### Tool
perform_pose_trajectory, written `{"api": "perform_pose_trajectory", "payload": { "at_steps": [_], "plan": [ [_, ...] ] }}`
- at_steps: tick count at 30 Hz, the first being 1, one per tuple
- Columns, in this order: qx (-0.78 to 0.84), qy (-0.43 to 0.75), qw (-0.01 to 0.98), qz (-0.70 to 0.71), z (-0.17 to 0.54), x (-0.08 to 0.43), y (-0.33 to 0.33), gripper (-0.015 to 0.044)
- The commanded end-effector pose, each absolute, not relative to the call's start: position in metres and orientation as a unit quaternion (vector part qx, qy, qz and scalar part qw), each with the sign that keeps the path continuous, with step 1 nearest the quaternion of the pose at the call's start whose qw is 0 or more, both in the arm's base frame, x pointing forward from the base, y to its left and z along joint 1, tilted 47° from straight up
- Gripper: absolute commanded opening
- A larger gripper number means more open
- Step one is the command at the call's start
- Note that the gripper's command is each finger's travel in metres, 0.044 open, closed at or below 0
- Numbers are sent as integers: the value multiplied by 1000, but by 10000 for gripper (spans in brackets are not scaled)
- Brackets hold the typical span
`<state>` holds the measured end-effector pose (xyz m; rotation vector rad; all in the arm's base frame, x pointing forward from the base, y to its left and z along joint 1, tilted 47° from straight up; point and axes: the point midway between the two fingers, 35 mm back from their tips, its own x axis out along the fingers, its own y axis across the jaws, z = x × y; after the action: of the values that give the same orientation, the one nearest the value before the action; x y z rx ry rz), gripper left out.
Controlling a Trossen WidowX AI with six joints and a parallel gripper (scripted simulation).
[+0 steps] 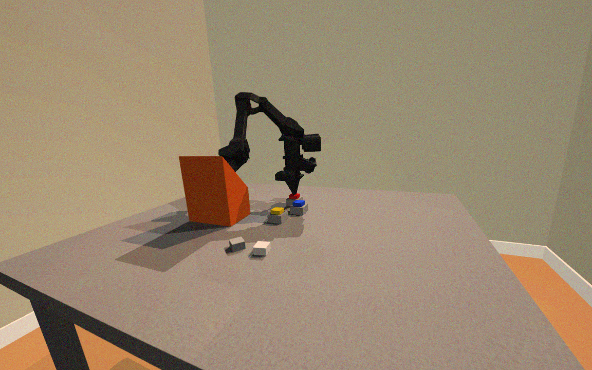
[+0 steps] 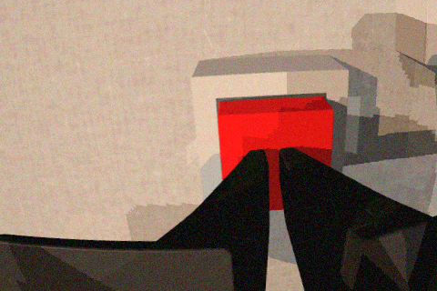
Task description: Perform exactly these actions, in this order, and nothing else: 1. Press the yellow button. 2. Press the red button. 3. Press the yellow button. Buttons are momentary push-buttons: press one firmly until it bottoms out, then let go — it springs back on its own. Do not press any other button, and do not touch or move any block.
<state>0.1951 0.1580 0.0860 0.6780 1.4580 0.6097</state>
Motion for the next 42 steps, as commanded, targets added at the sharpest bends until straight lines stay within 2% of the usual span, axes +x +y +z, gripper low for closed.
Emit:
{"api": "perform_pose_trajectory", "payload": {
  "at_steps": [1, 23, 32, 37, 42],
  "plan": [
    [300, 645, 652, 264, 80, 194, 162, 20],
    [299, 643, 652, 268, 82, 195, 162, 20],
    [298, 645, 652, 263, 107, 194, 133, 20],
    [298, 646, 652, 263, 142, 192, 95, 20],
    [298, 646, 652, 263, 143, 192, 94, 20]
  ]
}}
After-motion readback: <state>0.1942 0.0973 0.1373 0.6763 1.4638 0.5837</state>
